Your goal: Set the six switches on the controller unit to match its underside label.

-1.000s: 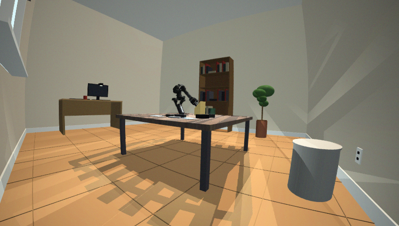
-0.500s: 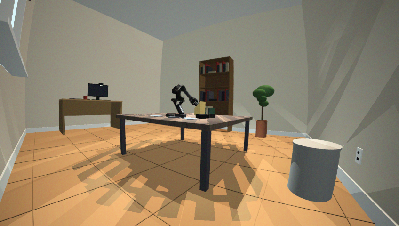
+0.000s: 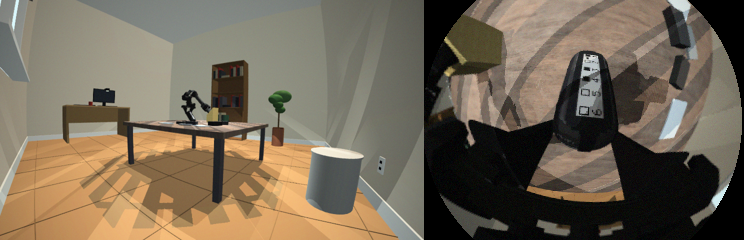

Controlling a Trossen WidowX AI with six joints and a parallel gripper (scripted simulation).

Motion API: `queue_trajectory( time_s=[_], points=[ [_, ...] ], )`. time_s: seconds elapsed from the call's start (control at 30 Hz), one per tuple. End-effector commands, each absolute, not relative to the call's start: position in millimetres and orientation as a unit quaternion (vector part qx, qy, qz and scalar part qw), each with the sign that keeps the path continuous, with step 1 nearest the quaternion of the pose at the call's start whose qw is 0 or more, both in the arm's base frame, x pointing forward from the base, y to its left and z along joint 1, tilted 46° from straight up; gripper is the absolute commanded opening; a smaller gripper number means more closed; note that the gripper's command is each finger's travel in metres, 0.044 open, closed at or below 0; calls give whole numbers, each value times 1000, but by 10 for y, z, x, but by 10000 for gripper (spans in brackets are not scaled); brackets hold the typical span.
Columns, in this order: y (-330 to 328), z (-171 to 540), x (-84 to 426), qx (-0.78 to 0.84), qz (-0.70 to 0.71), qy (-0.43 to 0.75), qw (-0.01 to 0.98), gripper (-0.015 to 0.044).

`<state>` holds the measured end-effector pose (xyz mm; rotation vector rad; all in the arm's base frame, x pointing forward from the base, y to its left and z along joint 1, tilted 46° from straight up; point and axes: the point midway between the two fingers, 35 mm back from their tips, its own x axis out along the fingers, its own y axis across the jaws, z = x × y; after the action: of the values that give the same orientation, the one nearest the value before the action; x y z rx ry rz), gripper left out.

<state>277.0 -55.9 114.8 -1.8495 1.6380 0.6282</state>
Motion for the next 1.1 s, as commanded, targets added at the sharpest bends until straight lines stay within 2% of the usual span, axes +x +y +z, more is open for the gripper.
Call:
queue_trajectory(
  time_s=[0.0, 1.07],
  points=[
    [-602, 1101, 2738, -691, 243, 617, 287, 337],
    [-858, 1109, 2756, -691, 242, 617, 287, 337]
  ],
)
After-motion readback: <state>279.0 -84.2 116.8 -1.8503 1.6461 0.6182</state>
